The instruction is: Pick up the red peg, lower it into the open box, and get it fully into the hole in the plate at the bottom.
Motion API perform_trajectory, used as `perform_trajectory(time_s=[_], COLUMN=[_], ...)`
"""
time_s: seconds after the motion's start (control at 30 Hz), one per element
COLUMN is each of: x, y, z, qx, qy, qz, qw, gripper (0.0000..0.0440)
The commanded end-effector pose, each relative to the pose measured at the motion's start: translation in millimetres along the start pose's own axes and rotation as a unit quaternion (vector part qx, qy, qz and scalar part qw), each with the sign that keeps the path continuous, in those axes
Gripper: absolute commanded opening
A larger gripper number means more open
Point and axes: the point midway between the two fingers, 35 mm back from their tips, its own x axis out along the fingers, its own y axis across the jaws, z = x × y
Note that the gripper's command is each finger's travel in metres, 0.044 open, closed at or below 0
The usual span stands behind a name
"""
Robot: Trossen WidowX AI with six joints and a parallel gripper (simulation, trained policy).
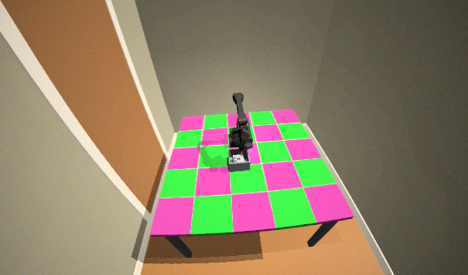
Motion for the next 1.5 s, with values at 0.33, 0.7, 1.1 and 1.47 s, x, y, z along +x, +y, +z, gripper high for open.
perform_trajectory(time_s=[0.33, 0.7, 1.1, 1.47], x=[31.7, 61.5, 67.6, 66.3], y=[-0.6, -6.1, 8.7, 17.3], z=[22.0, 20.7, 49.6, 86.5], qx=[0.026, 0.008, -0.011, -0.006], qy=[0.024, 0.049, 0.038, 0.0], qz=[0.0, -0.024, -0.02, -0.004], qw=[0.999, 0.998, 0.999, 1.0], gripper=[0.0001, 0.0147, 0.036, 0.044])
